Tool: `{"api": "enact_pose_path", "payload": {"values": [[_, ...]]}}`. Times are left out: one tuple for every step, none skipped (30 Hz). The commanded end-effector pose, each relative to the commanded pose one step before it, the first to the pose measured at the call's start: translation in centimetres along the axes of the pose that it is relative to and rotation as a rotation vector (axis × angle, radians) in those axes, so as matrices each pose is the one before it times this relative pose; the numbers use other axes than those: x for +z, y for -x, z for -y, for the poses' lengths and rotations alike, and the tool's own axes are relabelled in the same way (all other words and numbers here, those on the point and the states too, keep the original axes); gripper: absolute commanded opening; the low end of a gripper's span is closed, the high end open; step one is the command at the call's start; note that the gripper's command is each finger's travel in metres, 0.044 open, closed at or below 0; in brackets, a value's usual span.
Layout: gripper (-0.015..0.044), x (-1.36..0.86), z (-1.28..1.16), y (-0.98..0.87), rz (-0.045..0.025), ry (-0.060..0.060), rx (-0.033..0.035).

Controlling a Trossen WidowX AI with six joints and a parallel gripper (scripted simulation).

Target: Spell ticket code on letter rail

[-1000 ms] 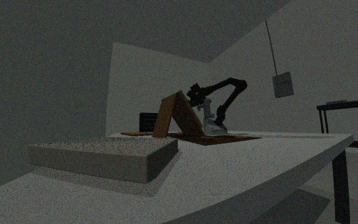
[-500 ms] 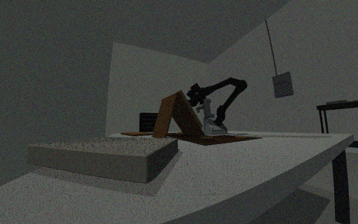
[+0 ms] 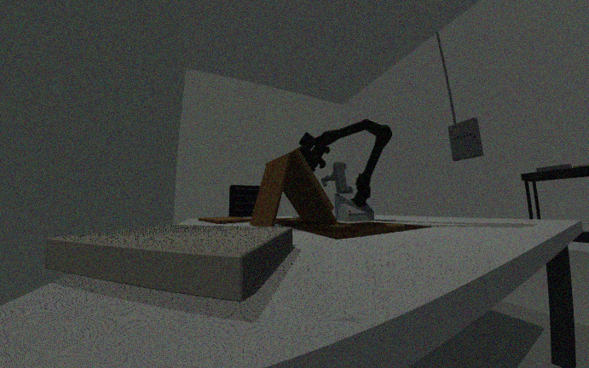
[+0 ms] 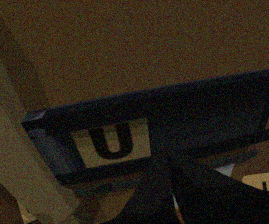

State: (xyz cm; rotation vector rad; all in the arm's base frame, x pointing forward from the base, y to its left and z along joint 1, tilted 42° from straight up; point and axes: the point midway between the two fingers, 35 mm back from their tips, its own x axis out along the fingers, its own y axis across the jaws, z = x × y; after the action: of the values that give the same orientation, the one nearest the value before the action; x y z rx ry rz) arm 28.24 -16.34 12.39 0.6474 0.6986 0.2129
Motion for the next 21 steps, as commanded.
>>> {"api": "enact_pose_path", "payload": {"values": [[0.0,0.438,0.815,-0.557,-0.20273,0.0178,0.00075],[0.0,0.05,0.027,-0.029,-0.04254,0.0061,0.00619],[0.0,0.032,-0.004,-0.01,-0.04303,0.0069,0.00803],[0.0,0.015,-0.036,0.008,-0.04341,0.0076,0.00989],[0.0,-0.001,-0.067,0.026,-0.04367,0.0084,0.01177],[0.0,-0.012,-0.078,0.034,-0.0359,0.0075,0.01106],[0.0,-0.012,-0.057,0.026,-0.02157,0.0047,0.00725],[0.0,0.001,-0.008,0.012,-0.00543,0.0012,0.00199],[0.0,0.0,-0.003,0.004,-0.00181,0.0004,0.00067],[0.0,0.0,0.0,0.0,0.0,0.0,0.0],[0.0,0.0,0.0,0.0,0.0,0.0,0.0],[0.0,0.0,0.0,0.0,0.0,0.0,0.0],[0.0,0.0,0.0,0.0,0.0,0.0,0.0],[0.0,0.0,0.0,0.0,0.0,0.0,0.0],[0.0,0.0,0.0,0.0,0.0,0.0,0.0],[0.0,0.0,0.0,0.0,0.0,0.0,0.0],[0.0,0.0,0.0,0.0,0.0,0.0,0.0],[0.0,0.008,-0.013,-0.002,0.0,0.0,0.00001],[0.0,0.017,-0.016,-0.01,0.00001,0.0,0.00001],[0.0,0.025,-0.016,-0.02,0.00002,0.0,0.00001],[0.0,0.031,-0.012,-0.029,0.00002,0.0,0.00001]]}}
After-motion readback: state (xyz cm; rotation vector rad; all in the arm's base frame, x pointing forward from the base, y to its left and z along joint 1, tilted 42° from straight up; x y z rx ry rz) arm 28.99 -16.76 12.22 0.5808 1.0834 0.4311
